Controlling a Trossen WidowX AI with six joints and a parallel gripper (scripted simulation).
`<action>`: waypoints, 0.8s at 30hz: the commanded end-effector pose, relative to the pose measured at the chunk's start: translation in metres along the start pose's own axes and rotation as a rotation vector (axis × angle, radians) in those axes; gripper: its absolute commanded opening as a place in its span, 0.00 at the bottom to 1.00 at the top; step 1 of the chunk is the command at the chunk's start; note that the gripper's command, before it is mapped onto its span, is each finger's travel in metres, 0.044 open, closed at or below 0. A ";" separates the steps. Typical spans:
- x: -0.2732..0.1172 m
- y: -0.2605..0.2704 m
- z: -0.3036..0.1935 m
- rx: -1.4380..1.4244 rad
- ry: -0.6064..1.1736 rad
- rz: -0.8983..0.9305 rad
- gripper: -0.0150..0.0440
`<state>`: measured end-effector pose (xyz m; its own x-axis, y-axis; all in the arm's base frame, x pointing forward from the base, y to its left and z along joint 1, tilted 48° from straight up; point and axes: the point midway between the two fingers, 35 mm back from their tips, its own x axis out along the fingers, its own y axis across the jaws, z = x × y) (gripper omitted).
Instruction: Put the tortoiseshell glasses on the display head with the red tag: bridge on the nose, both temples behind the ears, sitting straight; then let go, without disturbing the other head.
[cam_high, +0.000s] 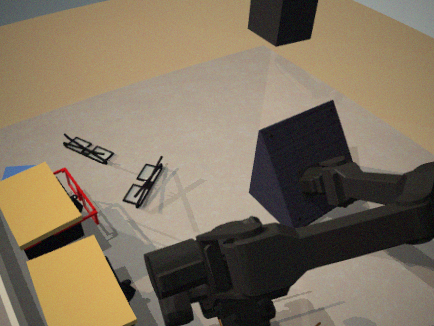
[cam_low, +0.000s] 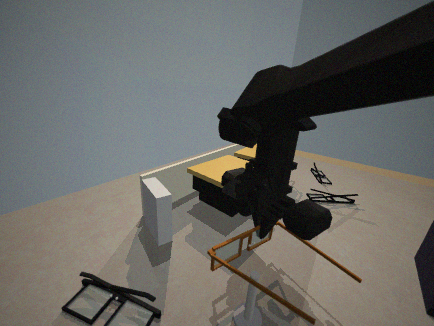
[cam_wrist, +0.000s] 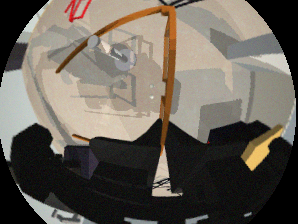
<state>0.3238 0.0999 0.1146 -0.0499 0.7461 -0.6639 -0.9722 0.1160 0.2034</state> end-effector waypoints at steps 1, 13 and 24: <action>-0.001 -0.003 -0.006 -0.002 0.002 -0.004 0.25; -0.001 -0.006 -0.017 -0.002 0.003 -0.004 0.25; -0.001 -0.006 -0.021 -0.002 0.003 -0.004 0.25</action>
<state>0.3255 0.0868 0.1009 -0.0466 0.7468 -0.6634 -0.9724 0.1180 0.2012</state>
